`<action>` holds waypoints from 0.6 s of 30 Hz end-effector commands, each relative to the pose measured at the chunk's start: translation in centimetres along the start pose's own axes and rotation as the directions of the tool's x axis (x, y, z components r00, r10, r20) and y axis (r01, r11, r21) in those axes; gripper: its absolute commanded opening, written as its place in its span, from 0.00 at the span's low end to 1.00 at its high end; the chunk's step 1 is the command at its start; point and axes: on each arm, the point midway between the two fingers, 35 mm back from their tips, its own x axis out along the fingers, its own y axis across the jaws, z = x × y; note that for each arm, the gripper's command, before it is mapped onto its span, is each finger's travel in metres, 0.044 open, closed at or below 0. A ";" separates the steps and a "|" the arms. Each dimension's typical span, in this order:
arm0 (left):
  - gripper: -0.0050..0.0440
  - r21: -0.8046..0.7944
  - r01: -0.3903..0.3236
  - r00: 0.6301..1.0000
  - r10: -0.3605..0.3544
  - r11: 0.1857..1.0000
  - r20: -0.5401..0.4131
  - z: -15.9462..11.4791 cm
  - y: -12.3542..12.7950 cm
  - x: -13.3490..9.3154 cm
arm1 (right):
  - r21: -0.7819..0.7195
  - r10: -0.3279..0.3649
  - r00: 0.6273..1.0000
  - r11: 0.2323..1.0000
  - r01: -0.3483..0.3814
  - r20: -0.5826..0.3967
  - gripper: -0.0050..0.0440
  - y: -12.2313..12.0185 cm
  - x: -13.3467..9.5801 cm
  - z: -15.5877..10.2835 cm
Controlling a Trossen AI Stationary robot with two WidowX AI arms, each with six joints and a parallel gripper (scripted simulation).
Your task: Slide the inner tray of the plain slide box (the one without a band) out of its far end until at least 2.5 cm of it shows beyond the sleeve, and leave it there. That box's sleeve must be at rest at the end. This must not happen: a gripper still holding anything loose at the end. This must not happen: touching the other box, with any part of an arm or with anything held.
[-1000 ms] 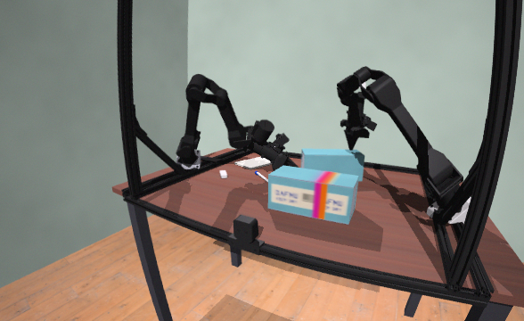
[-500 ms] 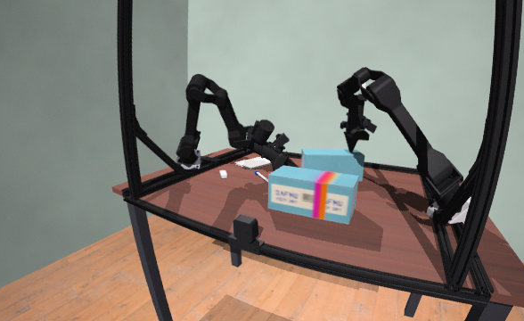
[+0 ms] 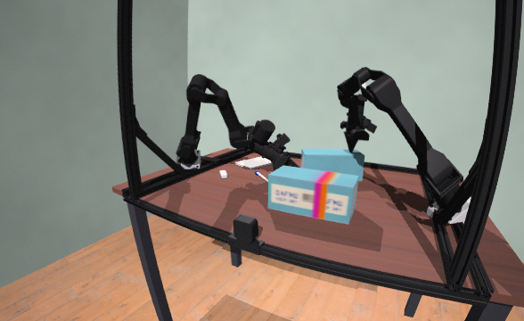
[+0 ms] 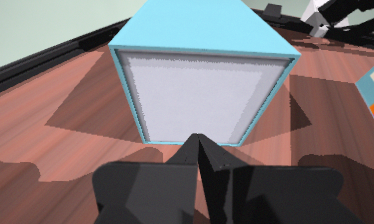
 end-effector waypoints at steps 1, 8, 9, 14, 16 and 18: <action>0.10 -0.002 -0.002 1.000 0.002 1.000 0.001 0.3 0.0 0.6 | 0.003 -0.013 1.000 1.000 0.013 0.005 0.10 -0.2 0.7 0.0; 0.10 -0.002 -0.002 1.000 0.002 1.000 0.001 0.7 0.0 1.2 | 0.003 -0.013 1.000 1.000 0.013 0.005 0.10 -0.2 0.8 0.0; 0.10 -0.002 -0.002 1.000 0.002 1.000 0.001 0.7 0.0 1.3 | 0.003 -0.013 1.000 1.000 0.013 0.005 0.10 -0.2 0.8 0.0; 0.10 -0.002 -0.002 1.000 0.002 1.000 0.001 1.1 0.0 1.9 | 0.003 -0.013 1.000 1.000 0.013 0.005 0.10 -0.3 0.8 0.1; 0.10 -0.002 -0.002 1.000 0.002 1.000 0.001 1.2 0.0 2.1 | 0.003 -0.013 1.000 1.000 0.013 0.005 0.10 -0.3 0.8 0.1; 0.10 -0.002 -0.002 1.000 0.002 1.000 0.001 1.3 0.0 2.3 | 0.003 -0.013 1.000 1.000 0.013 0.005 0.10 -0.3 0.8 0.1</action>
